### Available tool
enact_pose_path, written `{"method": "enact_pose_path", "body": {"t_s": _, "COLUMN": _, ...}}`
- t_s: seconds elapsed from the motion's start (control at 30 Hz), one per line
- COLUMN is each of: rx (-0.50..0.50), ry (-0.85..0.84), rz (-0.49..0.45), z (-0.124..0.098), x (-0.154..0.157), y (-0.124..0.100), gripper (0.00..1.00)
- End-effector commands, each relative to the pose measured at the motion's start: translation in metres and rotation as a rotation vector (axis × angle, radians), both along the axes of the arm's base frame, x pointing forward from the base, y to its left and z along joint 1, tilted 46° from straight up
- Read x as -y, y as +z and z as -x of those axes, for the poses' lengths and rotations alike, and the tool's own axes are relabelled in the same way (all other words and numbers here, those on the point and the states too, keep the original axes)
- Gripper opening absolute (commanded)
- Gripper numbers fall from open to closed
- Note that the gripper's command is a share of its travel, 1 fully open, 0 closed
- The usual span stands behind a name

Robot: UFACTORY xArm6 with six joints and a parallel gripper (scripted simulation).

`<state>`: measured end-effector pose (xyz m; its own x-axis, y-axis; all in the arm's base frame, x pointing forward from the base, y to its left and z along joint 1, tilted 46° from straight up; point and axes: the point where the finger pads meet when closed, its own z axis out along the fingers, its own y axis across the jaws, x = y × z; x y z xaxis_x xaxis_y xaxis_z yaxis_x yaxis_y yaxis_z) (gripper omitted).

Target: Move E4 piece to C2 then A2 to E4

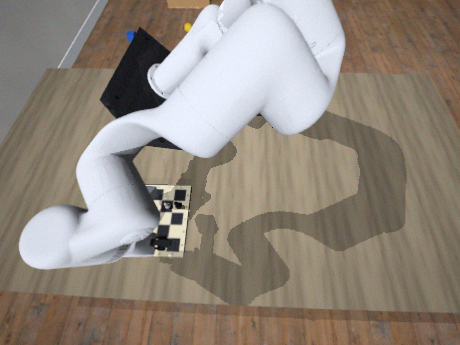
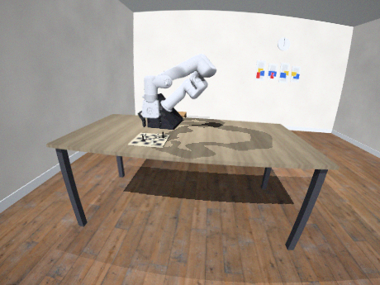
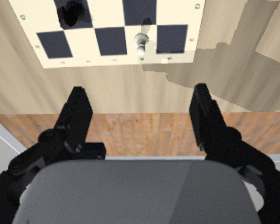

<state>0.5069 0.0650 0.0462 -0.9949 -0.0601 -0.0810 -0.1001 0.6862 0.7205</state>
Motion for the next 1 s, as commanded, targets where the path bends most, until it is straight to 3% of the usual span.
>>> {"method": "enact_pose_path", "body": {"t_s": 0.0, "rx": 0.003, "ry": -0.002, "rz": 0.001, "z": -0.001, "x": 0.002, "y": 0.002, "gripper": 1.00}}
{"method": "enact_pose_path", "body": {"t_s": 0.7, "rx": 0.003, "ry": -0.002, "rz": 0.001, "z": 0.000, "x": 0.050, "y": 0.048, "gripper": 1.00}}
{"method": "enact_pose_path", "body": {"t_s": 0.97, "rx": 0.003, "ry": -0.002, "rz": 0.001, "z": 0.000, "x": 0.056, "y": 0.054, "gripper": 1.00}}
